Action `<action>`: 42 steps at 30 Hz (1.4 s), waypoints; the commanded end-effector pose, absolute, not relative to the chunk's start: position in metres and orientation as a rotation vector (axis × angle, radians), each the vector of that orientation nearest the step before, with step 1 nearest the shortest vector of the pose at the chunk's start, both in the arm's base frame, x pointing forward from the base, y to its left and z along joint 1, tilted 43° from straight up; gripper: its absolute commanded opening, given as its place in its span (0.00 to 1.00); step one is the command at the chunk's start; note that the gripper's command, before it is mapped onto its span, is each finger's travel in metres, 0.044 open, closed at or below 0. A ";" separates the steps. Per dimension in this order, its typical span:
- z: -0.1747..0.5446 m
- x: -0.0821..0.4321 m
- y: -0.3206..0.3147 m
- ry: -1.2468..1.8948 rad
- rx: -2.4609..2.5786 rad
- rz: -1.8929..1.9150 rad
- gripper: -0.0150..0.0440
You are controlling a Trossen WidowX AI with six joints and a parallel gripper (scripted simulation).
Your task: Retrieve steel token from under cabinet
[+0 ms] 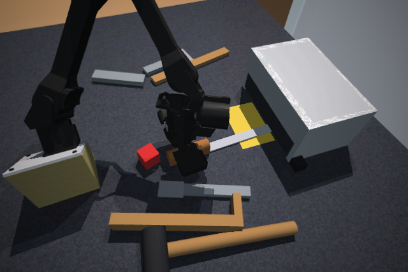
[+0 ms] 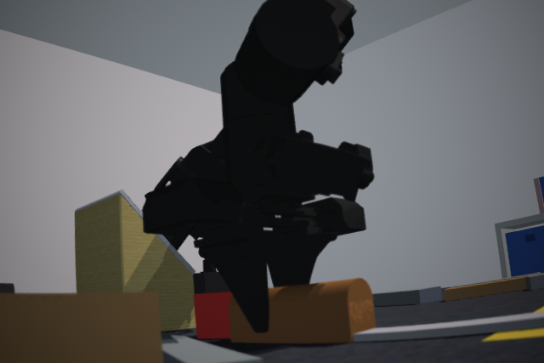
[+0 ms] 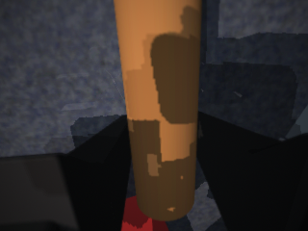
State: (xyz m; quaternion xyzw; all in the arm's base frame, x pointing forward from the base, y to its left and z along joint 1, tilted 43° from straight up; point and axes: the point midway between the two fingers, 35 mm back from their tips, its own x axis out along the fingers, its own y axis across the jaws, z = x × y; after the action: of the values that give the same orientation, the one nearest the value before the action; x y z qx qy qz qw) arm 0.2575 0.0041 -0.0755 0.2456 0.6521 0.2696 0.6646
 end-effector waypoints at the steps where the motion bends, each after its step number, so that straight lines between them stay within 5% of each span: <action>1: -0.076 0.248 0.004 1.480 0.556 0.609 0.25; 42: -0.090 0.232 -0.017 1.457 0.507 0.648 0.25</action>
State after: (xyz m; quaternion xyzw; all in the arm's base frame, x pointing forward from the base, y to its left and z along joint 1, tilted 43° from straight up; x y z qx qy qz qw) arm 0.2312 -0.0106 -0.0871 0.2280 0.6453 0.2895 0.6691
